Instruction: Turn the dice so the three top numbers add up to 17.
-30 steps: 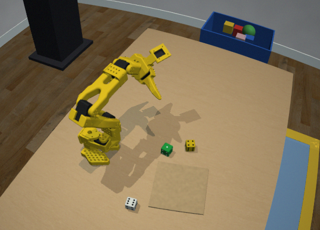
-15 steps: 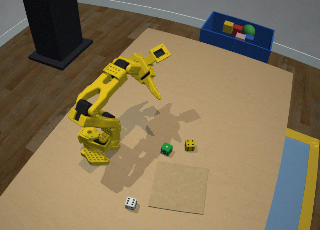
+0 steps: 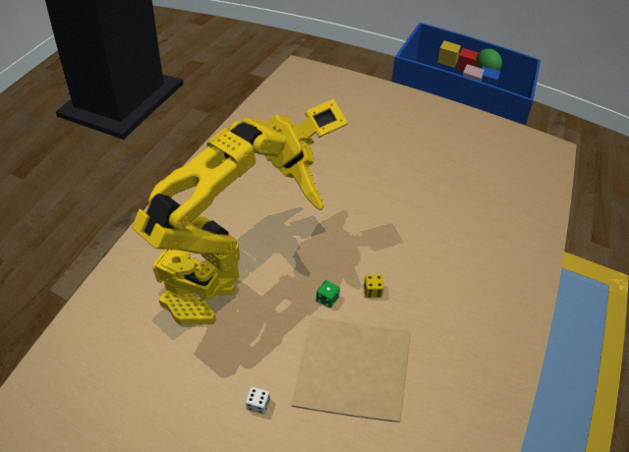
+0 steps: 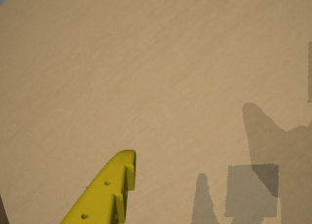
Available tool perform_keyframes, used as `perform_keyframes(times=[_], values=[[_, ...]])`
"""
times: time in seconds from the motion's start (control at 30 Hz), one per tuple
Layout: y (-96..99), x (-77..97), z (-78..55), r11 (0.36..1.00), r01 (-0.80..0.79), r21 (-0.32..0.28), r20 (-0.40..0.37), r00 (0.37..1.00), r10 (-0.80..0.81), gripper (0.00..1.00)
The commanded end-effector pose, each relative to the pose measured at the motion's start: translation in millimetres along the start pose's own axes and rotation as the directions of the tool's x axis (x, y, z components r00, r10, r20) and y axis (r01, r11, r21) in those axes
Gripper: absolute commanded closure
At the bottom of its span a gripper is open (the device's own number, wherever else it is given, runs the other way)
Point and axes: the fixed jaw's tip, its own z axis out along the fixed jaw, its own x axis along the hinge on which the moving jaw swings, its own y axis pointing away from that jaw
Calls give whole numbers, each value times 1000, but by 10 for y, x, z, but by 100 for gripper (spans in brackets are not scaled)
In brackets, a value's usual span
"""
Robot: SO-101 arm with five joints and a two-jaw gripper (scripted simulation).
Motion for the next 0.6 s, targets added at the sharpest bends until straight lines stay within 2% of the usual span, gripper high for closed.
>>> perform_keyframes(times=[0.0,0.3,0.37,0.57], values=[[-140,-115,-47,999,-24,40,54,998,21,6],[-730,-212,-112,964,-134,231,122,987,108,14],[-730,-212,-112,964,-134,231,122,987,108,14],[-1218,-204,-252,894,-239,380,185,966,180,22]])
